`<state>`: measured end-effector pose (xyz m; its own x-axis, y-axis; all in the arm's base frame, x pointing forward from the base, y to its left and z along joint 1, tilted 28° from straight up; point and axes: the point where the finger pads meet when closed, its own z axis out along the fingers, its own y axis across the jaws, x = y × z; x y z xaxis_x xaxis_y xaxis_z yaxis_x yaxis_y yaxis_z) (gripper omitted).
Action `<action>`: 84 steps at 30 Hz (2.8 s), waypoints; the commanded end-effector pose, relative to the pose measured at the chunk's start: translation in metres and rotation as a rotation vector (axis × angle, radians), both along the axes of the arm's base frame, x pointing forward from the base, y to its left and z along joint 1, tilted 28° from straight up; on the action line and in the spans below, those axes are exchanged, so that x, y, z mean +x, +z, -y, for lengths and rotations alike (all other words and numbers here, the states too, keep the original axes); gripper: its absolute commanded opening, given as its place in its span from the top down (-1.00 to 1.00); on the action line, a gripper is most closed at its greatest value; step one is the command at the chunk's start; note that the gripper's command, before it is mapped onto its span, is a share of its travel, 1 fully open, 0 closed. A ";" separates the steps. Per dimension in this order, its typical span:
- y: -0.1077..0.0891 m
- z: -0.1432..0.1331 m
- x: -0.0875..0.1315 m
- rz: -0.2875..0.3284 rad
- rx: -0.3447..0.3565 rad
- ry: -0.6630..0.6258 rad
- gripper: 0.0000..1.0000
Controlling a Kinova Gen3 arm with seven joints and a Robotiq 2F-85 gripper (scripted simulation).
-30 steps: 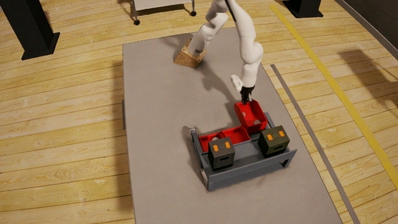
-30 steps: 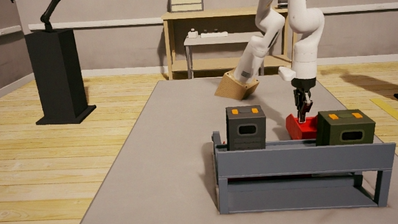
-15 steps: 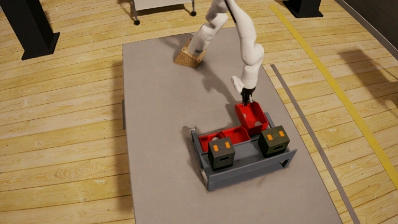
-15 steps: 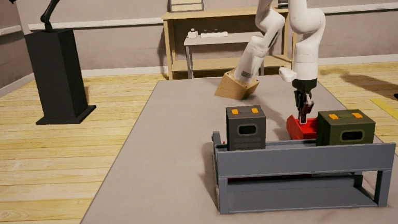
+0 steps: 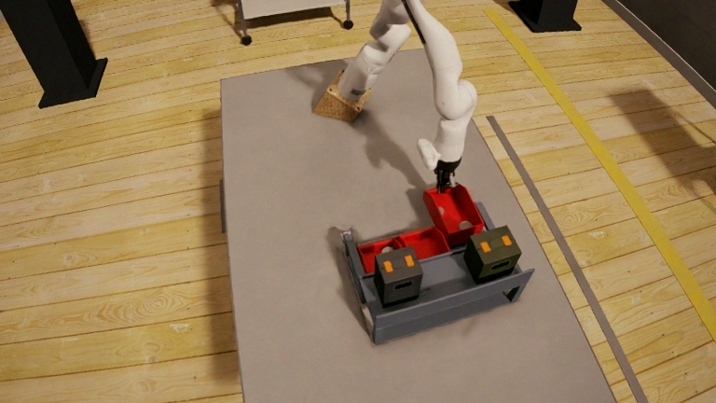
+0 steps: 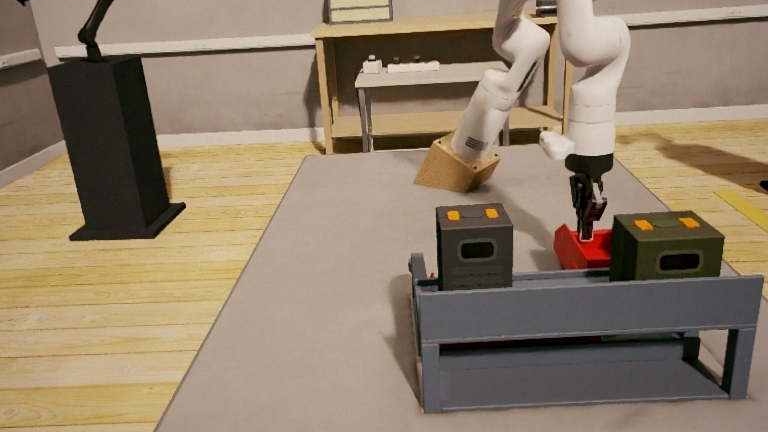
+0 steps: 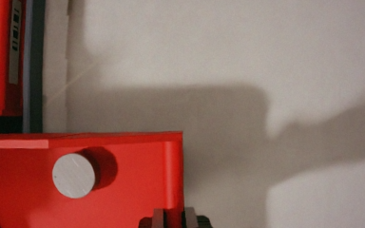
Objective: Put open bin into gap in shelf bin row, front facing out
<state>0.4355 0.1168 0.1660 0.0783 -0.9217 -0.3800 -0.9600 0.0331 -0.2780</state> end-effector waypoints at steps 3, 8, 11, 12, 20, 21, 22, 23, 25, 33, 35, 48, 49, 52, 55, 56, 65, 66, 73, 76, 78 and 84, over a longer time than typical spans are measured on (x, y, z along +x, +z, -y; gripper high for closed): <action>0.001 0.000 0.003 0.003 0.000 -0.001 0.80; 0.001 0.000 0.003 0.003 0.000 -0.001 0.80; 0.002 0.001 0.004 0.002 -0.001 -0.001 0.80; 0.002 0.001 0.006 0.002 -0.001 -0.001 0.80; 0.004 0.001 0.012 0.003 0.000 -0.001 0.80; 0.004 0.001 0.012 0.003 0.000 -0.001 0.80; 0.004 0.001 0.012 0.003 0.000 -0.001 0.80; 0.004 0.001 0.012 0.003 0.000 -0.001 0.80; 0.004 0.001 0.012 0.003 0.000 -0.001 0.80; 0.006 0.001 0.021 0.003 0.000 -0.001 0.80; 0.006 0.001 0.021 0.003 0.000 -0.001 0.80; 0.008 0.001 0.028 0.002 0.000 -0.001 0.80; 0.009 0.001 0.030 0.003 0.000 -0.001 0.80; 0.009 0.001 0.030 0.003 0.000 -0.001 0.80; 0.009 0.001 0.030 0.003 0.000 -0.001 0.80; 0.009 0.001 0.030 0.003 0.000 -0.001 0.80; 0.011 0.001 0.037 0.002 0.000 -0.001 0.80; 0.011 0.002 0.039 0.003 0.000 -0.001 0.80; 0.011 0.002 0.039 0.003 0.000 -0.001 0.80; 0.011 0.002 0.039 0.003 0.000 -0.001 0.80; 0.011 0.002 0.039 0.003 0.000 -0.001 0.80; 0.014 0.002 0.048 0.003 0.000 -0.001 0.80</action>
